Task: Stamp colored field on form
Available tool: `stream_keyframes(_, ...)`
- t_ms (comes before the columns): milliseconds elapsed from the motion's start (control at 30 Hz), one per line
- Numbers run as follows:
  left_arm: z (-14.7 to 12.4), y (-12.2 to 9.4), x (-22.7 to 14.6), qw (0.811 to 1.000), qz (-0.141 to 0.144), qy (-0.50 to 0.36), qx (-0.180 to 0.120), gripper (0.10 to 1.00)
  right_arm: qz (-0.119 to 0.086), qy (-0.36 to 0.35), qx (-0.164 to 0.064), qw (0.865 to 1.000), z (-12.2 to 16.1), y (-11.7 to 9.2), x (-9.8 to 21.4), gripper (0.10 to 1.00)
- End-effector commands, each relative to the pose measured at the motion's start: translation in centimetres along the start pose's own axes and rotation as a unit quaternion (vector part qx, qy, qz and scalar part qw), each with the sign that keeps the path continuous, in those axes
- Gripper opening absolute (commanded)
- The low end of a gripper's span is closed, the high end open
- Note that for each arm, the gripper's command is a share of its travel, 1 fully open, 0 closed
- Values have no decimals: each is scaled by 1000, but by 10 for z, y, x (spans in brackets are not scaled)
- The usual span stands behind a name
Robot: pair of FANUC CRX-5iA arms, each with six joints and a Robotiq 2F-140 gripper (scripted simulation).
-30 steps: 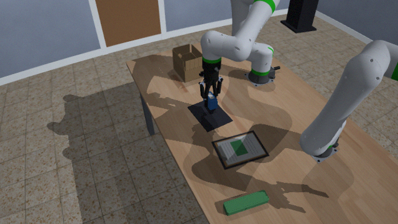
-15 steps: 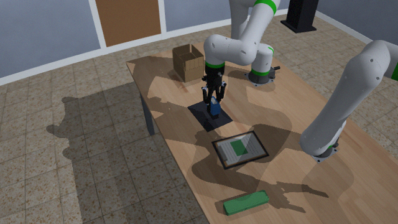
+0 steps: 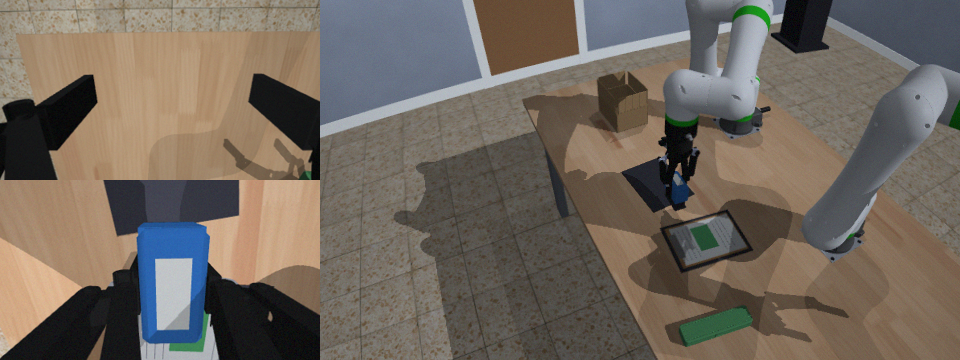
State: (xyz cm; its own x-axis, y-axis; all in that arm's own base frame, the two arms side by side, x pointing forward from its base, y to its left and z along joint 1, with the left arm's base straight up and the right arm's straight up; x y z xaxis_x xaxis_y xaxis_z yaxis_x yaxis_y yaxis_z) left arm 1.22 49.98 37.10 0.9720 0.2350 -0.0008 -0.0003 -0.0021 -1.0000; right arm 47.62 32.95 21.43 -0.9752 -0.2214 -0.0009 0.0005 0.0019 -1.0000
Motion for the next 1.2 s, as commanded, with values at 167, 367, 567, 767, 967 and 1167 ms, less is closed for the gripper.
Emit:
stream_keyframes(167,0,-1,0,1000,0,0,1,1000,0,14,1,1000,-72,1,-5,247)
stream_keyframes(367,0,-1,0,1000,0,0,1,1000,0,19,1,1000,-98,2,-4,247)
stream_keyframes(567,0,-1,0,1000,0,0,1,1000,0,24,1,1000,-127,3,-1,247)
stream_keyframes(767,0,-1,0,1000,0,0,1,1000,0,27,0,1000,-143,4,1,247)
stream_keyframes(967,0,-1,0,1000,0,0,1,1000,0,28,0,1000,-146,5,1,247)
stream_keyframes(1167,0,-1,0,1000,0,0,1,1000,0,28,0,1000,-147,5,1,247)
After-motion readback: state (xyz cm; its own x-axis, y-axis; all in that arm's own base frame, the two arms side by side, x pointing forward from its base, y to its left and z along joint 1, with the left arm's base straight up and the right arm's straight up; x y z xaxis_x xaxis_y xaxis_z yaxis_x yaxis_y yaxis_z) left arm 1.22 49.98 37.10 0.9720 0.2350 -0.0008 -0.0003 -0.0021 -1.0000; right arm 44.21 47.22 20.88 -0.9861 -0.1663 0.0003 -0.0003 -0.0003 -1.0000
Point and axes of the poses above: on each arm, the point where the finger pads meet when closed, its own y axis out along the fingers, its own x axis across the jaws, z = x × y, the point moved 10 cm from there along -y, back along the fingers, and after that the axes turned 15 degrees about -y, right-handed, at the moved point
